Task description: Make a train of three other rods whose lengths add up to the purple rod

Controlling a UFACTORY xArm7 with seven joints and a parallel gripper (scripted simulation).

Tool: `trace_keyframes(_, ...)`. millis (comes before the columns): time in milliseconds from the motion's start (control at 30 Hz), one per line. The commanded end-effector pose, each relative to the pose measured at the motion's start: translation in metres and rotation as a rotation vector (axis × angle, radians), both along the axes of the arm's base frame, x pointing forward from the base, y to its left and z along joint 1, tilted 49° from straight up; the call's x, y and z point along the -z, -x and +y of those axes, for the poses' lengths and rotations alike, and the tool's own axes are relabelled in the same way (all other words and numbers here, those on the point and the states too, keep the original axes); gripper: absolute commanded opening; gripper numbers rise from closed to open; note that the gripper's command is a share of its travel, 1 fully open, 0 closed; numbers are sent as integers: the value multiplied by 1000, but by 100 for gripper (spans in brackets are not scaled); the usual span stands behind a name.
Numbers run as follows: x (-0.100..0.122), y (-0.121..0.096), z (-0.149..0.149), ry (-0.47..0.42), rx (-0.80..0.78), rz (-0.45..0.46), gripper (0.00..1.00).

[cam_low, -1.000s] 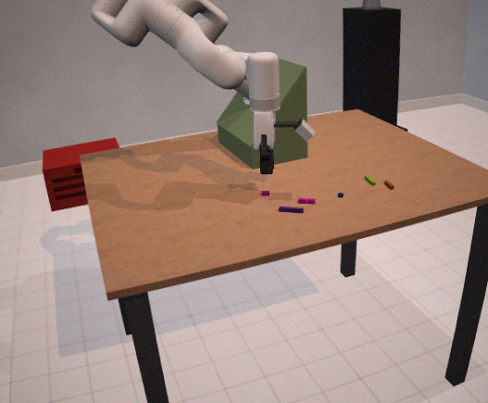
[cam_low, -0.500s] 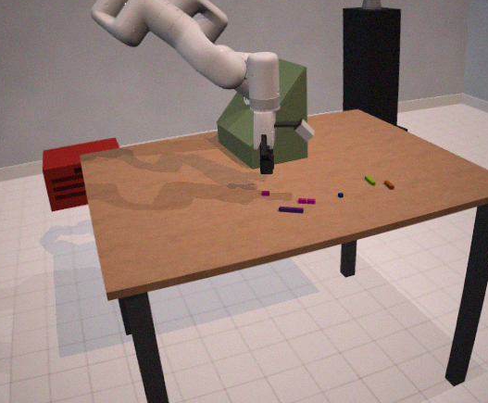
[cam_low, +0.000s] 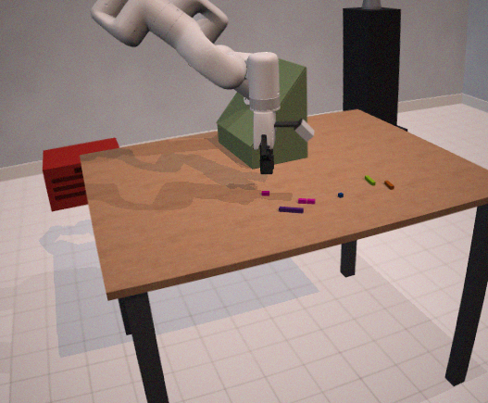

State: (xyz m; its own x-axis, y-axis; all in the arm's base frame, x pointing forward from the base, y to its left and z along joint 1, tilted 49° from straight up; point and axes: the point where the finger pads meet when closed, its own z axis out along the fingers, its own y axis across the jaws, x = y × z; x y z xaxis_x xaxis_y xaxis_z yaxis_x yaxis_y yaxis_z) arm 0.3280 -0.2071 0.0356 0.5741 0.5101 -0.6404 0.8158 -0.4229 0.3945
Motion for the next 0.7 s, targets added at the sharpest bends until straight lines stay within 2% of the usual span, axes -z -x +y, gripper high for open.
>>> trace_keyframes(0,0,-1,1,-1,-3,-2,24)
trace_keyframes(667,10,0,-11,0,-3,-2,24)
